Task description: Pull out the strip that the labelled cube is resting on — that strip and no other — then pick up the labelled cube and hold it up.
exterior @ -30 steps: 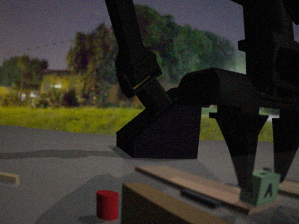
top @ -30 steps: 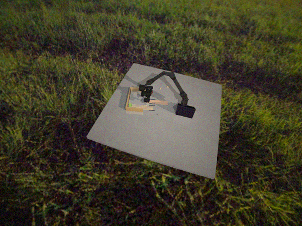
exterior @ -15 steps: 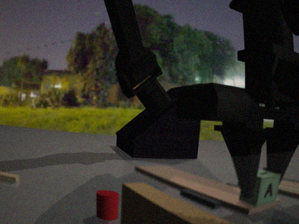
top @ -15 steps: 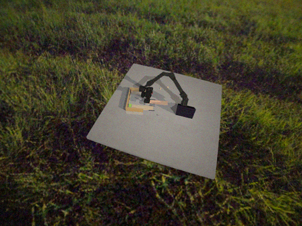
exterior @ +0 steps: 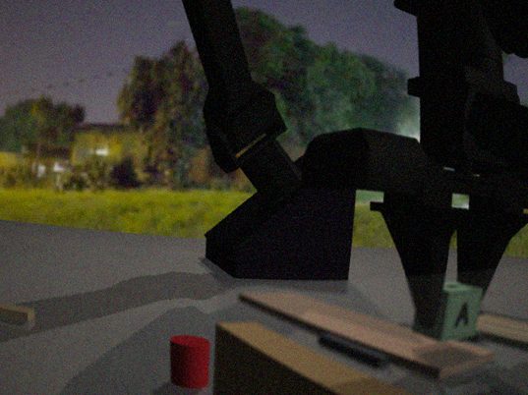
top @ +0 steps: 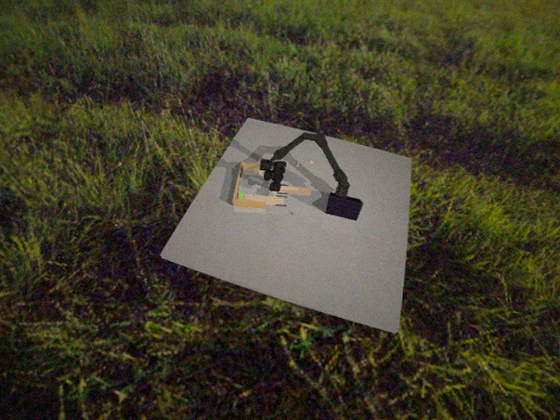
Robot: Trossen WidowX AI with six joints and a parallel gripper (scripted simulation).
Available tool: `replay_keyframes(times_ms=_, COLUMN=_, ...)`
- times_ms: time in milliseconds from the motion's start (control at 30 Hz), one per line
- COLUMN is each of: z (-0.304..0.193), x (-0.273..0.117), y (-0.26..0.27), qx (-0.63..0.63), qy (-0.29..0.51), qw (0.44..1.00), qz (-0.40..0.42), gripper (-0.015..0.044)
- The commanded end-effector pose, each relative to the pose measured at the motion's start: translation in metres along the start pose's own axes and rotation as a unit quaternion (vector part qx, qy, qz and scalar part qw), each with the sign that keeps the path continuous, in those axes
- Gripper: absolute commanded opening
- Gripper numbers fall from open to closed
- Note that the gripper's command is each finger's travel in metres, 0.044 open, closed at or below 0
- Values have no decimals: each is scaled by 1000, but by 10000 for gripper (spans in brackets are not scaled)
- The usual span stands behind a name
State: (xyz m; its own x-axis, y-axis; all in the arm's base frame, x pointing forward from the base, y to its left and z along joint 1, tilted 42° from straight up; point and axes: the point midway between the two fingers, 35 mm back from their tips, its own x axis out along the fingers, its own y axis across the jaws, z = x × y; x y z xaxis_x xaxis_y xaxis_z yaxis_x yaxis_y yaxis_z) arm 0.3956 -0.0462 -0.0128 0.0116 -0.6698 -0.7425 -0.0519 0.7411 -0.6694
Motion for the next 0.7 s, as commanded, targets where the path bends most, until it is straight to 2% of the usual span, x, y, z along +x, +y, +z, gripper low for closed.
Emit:
replay_keyframes(times_ms=0, z=-15, x=-15, y=4, qx=-2, qy=-4, qw=1000, qz=1, gripper=0)
replay_keyframes(times_ms=233, z=-44, x=-33, y=7, qx=-4, qy=-2, qw=1000, qz=0, gripper=0)
replay_keyframes(times_ms=667, z=-75, x=-33, y=11, qx=-5, qy=-2, qw=1000, qz=0, gripper=0)
